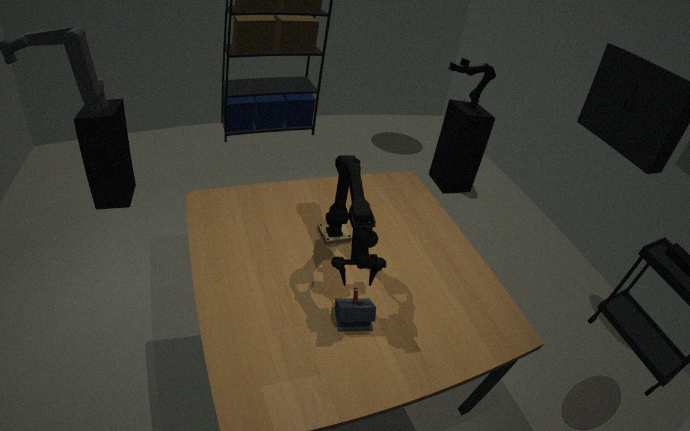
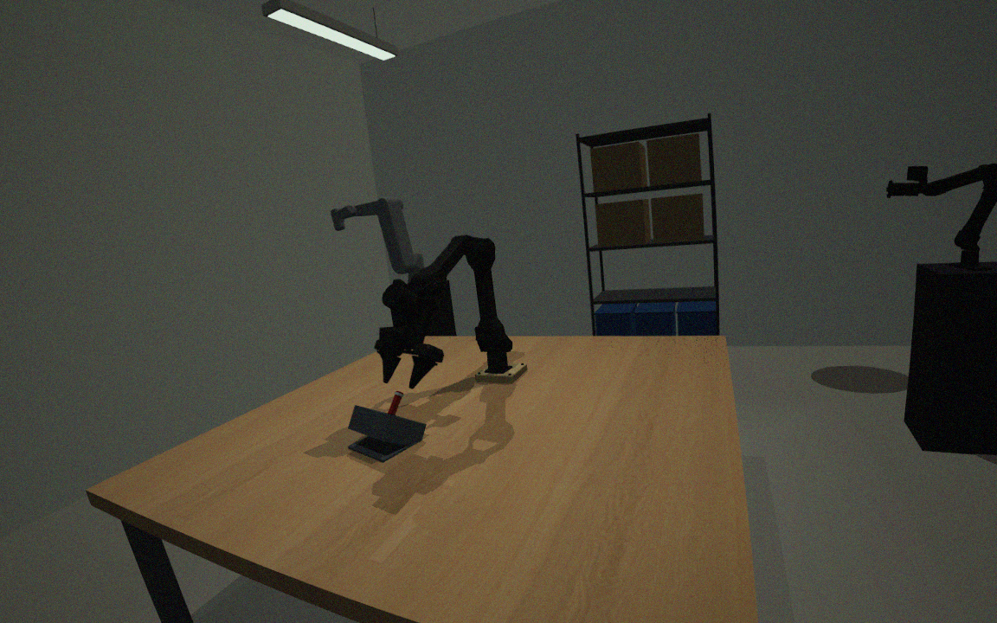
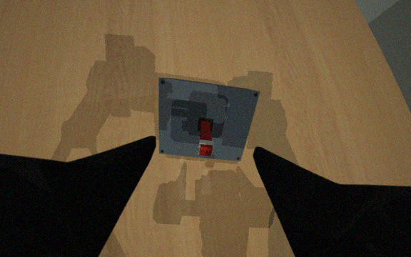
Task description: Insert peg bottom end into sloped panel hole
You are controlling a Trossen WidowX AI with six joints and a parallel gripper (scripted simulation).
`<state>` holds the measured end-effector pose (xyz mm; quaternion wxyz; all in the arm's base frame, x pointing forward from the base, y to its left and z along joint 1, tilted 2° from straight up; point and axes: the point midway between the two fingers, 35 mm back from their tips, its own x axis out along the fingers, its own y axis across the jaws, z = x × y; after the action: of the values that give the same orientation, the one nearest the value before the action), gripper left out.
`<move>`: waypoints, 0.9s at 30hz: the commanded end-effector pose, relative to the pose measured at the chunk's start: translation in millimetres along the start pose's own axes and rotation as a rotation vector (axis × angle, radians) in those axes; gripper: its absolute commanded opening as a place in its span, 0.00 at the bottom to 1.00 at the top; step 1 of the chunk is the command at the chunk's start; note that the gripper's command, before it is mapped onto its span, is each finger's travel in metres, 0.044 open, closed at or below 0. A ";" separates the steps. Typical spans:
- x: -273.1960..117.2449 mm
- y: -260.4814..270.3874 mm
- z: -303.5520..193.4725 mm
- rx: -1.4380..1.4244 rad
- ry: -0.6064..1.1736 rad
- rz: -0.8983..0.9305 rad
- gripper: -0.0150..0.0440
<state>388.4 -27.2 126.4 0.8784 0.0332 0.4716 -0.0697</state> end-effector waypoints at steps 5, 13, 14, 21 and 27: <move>-16.3 -0.1 2.1 0.002 -0.004 -0.003 1.00; -30.3 0.3 1.2 0.001 -0.001 -0.003 1.00; -32.1 0.3 1.0 0.001 -0.001 -0.003 1.00; -41.2 0.7 -0.5 0.001 0.001 -0.003 1.00; -52.2 0.8 -0.9 0.001 0.001 -0.003 1.00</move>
<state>361.8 -21.6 162.3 0.8764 0.0323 0.4755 -0.0690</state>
